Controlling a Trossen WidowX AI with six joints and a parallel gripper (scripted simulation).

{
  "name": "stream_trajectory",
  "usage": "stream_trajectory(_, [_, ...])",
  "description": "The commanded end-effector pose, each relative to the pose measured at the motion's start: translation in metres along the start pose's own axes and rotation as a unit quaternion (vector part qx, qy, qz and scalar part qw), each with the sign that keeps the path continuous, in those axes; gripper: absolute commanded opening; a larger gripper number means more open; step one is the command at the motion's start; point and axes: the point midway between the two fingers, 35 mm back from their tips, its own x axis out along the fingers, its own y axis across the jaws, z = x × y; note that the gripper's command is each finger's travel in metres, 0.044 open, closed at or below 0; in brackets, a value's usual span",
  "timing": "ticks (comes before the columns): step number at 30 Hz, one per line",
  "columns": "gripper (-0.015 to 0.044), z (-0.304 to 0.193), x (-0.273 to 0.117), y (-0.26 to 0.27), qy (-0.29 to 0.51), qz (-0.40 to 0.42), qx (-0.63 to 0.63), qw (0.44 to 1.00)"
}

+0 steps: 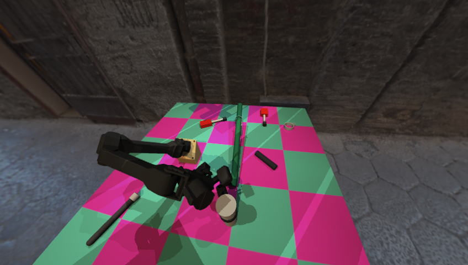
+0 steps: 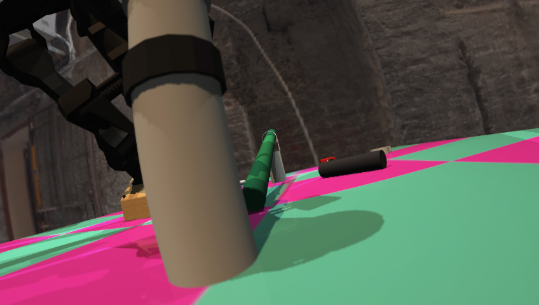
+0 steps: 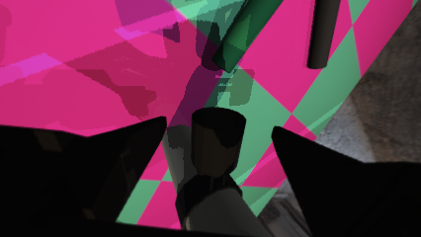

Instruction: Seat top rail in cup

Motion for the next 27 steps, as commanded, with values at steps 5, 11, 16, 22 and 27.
stream_trajectory(5, [0.044, 0.003, 0.016, 0.001, -0.006, 0.001, -0.004, 1.0])
stream_trajectory(11, [0.044, 0.003, 0.025, 0.002, -0.006, 0.001, -0.004, 1.0])
stream_trajectory(16, [0.0387, 0.004, 0.026, 0.002, -0.005, 0.001, -0.004, 1.0])
stream_trajectory(22, [0.023, 0.004, 0.026, 0.002, -0.005, 0.001, -0.004, 1.0])
stream_trajectory(27, [0.0099, 0.004, 0.026, 0.002, -0.005, 0.001, -0.004, 1.0])
